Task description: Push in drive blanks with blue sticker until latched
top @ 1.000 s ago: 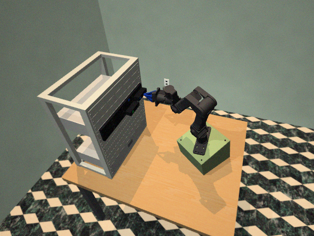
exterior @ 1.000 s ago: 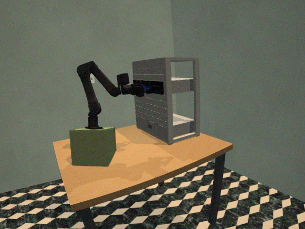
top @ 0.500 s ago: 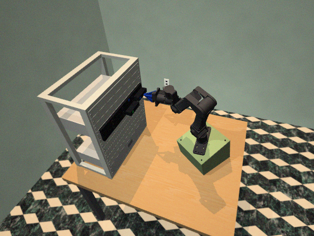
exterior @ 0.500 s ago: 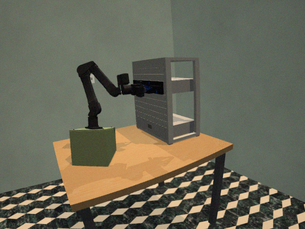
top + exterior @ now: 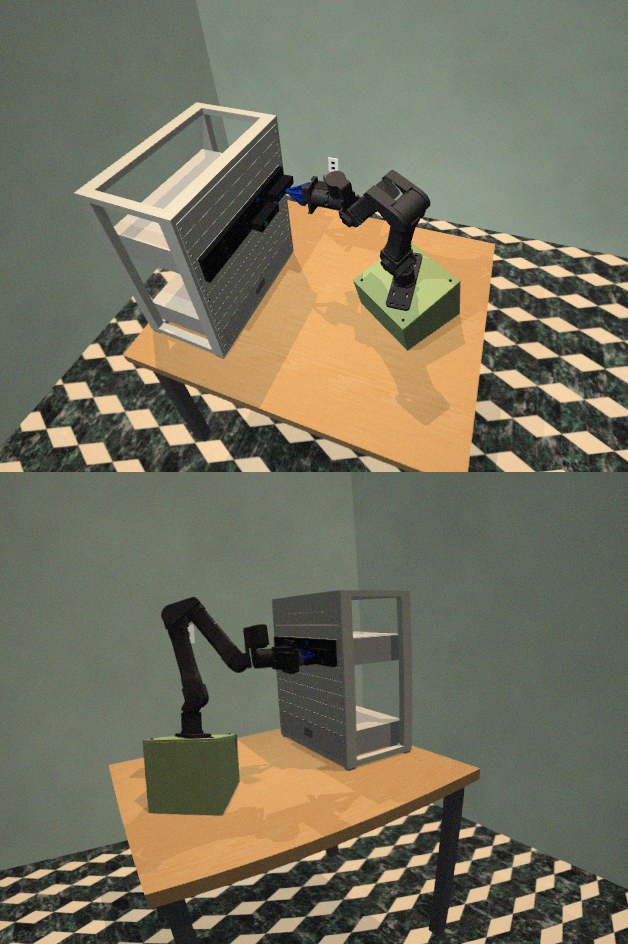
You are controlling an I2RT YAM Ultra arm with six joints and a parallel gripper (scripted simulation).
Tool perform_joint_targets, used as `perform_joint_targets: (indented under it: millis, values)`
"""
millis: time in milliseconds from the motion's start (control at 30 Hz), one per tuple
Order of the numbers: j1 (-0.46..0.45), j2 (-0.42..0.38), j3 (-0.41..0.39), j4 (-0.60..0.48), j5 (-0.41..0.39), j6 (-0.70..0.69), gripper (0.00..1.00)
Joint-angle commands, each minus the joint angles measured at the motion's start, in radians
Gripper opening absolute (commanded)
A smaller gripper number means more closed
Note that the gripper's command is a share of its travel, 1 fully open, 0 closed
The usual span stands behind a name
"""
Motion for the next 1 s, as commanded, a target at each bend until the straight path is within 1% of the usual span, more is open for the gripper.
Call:
perform_joint_targets:
  millis: [0, 733, 967]
  values:
    - [0.004, 0.018, 0.046, 0.032, 0.022, -0.015, 0.0]
    - [0.007, 0.02, 0.048, 0.032, 0.022, -0.015, 0.0]
    - [0.019, 0.048, 0.083, 0.024, 0.03, -0.016, 0.0]
